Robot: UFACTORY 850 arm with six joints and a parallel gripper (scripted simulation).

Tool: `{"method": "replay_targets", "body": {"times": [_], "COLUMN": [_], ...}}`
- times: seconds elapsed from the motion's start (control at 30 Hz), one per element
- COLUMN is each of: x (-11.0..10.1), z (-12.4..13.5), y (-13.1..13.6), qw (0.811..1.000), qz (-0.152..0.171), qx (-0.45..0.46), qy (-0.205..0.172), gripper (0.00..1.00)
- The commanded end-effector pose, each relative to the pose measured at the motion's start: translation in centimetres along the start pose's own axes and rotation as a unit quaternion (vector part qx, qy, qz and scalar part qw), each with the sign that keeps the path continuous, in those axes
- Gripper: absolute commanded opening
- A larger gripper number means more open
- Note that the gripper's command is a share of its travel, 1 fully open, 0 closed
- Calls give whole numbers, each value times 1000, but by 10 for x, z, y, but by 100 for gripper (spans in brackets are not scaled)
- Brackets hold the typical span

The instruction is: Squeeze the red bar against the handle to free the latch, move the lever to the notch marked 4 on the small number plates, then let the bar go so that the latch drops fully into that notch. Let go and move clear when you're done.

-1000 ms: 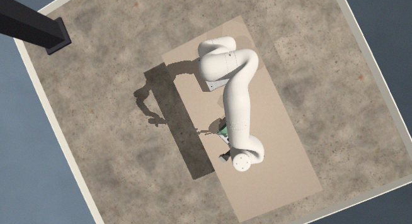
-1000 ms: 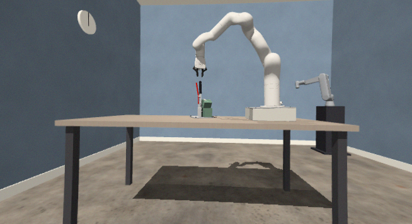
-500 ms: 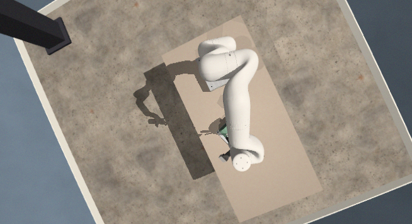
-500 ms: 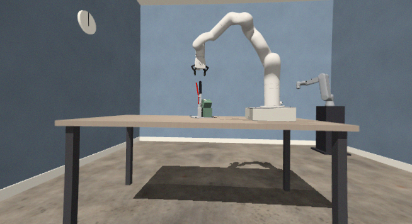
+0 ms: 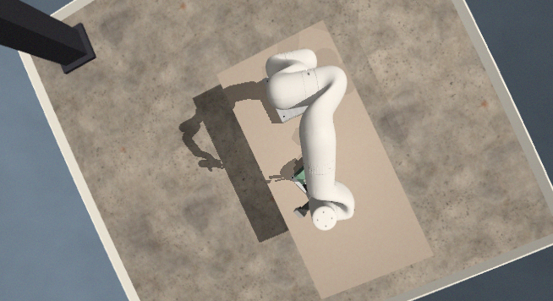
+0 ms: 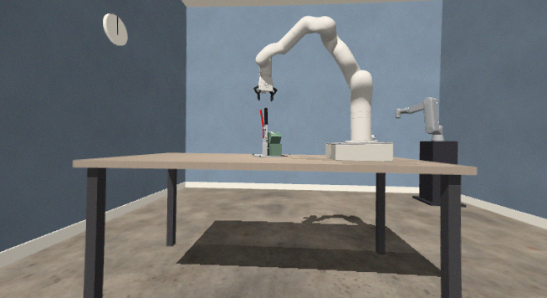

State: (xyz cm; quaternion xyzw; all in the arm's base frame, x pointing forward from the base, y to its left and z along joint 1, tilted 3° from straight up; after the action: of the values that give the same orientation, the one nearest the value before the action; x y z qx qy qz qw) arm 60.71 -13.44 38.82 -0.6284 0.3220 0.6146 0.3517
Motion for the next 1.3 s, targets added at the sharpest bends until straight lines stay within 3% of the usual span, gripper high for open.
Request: {"method": "replay_targets", "body": {"times": [0.0,1.27], "x": [-1,20], "z": [0,-2], "y": [0,-1], "qw": [1000,1000], "qz": [-1,1], "qx": [0,0], "qy": [1,1], "gripper": [100,100]}}
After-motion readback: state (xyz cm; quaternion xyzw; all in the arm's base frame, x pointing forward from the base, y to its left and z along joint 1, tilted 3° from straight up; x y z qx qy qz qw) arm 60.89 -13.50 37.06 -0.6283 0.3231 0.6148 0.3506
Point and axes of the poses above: the point where the finger pads meet when closed, its own x axis out along the fingers, its own y axis across the jaws, z = x × y, the point moved 7 cm from there along -x, back along the fingers, and after that the axes turned 12 degrees about -x, right-handed, at the moved point
